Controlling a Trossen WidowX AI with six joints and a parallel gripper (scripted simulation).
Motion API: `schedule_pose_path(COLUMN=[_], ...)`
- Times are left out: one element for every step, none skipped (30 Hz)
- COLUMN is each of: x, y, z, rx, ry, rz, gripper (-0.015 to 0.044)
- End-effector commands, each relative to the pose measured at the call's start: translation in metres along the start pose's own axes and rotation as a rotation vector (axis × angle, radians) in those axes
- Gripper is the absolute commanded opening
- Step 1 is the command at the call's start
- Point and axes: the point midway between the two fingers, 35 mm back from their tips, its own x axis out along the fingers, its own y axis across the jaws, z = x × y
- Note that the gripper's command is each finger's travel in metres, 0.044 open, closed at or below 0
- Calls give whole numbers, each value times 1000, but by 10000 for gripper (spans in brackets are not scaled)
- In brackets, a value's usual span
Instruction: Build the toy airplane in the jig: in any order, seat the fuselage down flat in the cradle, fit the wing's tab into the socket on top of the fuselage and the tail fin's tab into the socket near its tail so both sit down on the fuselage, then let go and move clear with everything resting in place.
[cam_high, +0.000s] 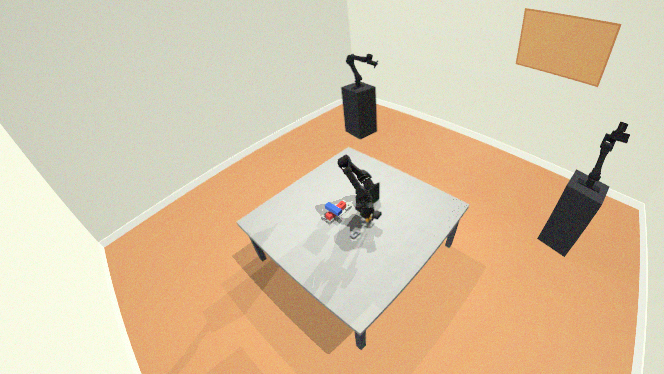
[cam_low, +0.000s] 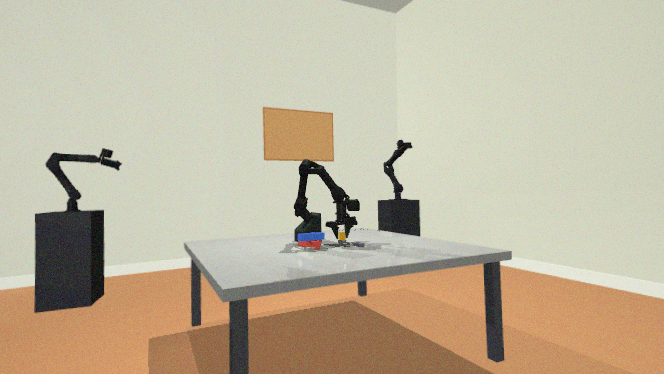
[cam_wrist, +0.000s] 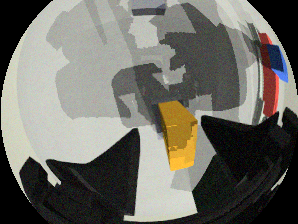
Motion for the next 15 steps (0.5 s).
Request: schedule_pose_path(x=[1, 1, 1, 1, 1, 1, 1, 1, 1, 1, 1, 1, 1, 1, 0], y=[-1, -1, -1, -1, -1, -1, -1, -1, -1, -1, -1, -1, -1, -1, -1], z=[1, 1, 1, 1, 1, 1, 1, 1, 1, 1, 1, 1, 1, 1, 1], rx=[-5, -5, -5, -5, -5, -5, -5, -5, -5, -5, -5, -5, -5, -5, -5], ry=[-4, -4, -4, -4, -4, -4, -4, -4, -4, -4, -4, -4, -4, -4, -4], rz=[-4, -4, -4, -4, -4, -4, -4, -4, -4, -4, -4, -4, -4, -4, -4], gripper=[204, 177, 151, 125, 99, 72, 46, 40, 33, 26, 20, 13, 6, 0, 0])
